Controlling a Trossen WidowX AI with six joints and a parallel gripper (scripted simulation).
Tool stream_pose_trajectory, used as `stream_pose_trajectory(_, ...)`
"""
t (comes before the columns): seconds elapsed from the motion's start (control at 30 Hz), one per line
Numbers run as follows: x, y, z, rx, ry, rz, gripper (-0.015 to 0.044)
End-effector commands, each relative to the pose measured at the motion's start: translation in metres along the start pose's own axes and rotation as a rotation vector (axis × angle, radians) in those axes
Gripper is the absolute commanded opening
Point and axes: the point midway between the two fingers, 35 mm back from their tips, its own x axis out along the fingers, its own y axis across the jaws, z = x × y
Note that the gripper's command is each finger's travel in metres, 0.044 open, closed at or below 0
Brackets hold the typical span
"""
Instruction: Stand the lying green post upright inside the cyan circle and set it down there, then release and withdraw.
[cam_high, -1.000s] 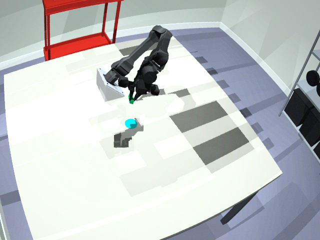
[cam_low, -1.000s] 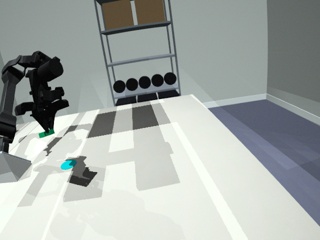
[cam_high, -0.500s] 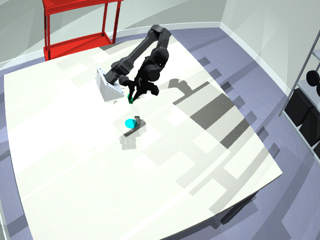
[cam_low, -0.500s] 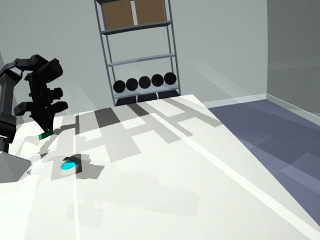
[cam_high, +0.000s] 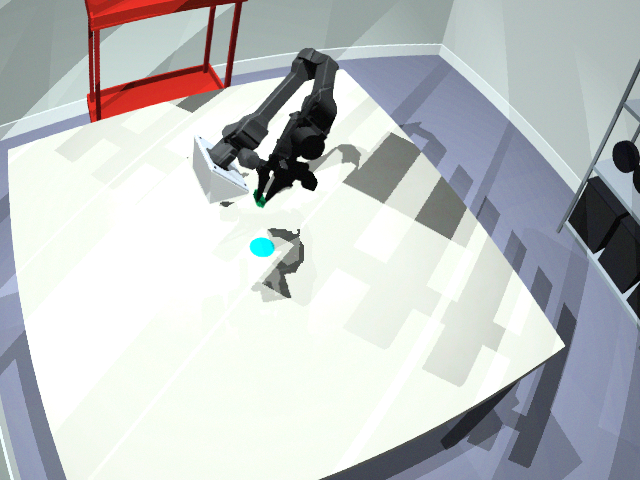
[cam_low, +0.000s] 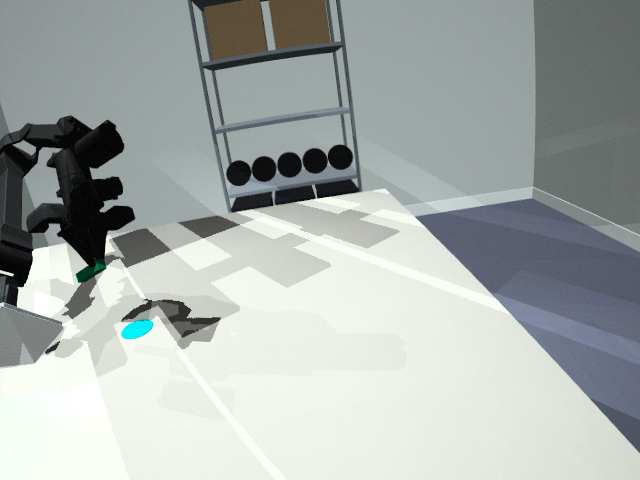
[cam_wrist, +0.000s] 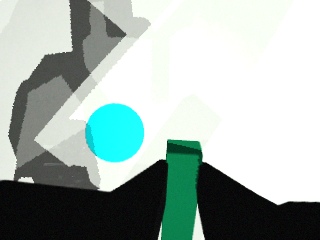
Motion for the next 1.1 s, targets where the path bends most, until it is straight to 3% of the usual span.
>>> stream_pose_trajectory(0.0,0.0014,-0.0008,-0.0026,0.004,-0.015,-0.012,0.0023)
stream_pose_trajectory(1.07,0.0022,-0.0023,-0.0067,0.027,-0.206,-0.07,0.0023)
